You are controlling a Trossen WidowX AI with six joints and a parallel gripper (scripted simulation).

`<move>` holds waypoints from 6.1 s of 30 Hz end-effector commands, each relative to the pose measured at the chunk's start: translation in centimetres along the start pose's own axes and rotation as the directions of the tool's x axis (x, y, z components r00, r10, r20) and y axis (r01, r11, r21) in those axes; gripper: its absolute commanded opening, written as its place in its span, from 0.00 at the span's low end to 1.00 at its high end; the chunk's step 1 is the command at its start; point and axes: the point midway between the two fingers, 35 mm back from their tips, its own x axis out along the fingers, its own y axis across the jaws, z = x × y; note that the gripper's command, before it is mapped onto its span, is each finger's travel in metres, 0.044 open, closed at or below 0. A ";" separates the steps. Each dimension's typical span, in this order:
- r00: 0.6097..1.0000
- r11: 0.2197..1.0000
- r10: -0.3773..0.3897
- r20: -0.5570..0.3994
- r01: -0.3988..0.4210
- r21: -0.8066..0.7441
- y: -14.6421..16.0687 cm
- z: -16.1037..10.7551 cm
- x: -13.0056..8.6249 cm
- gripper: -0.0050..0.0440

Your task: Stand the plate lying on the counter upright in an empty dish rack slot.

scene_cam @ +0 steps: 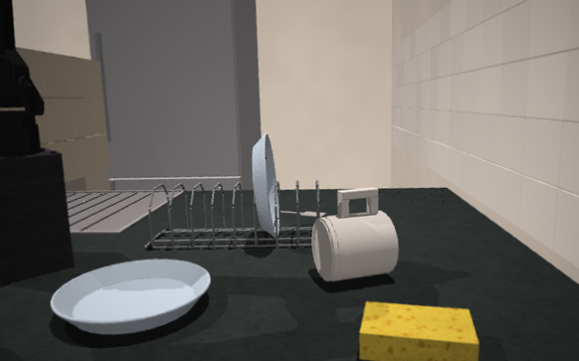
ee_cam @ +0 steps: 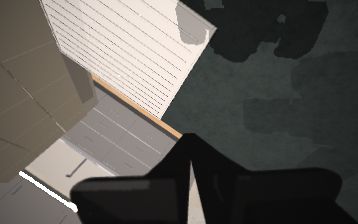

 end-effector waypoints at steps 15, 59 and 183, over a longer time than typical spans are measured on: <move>1.000 1.000 0.000 0.000 0.000 0.000 0.0 0.0 0.0 0.10; 0.984 0.577 -0.179 0.022 0.123 -0.808 -3.3 1.6 0.5 1.00; 0.600 -0.001 -0.799 0.029 -0.051 0.999 -15.3 7.5 -3.7 1.00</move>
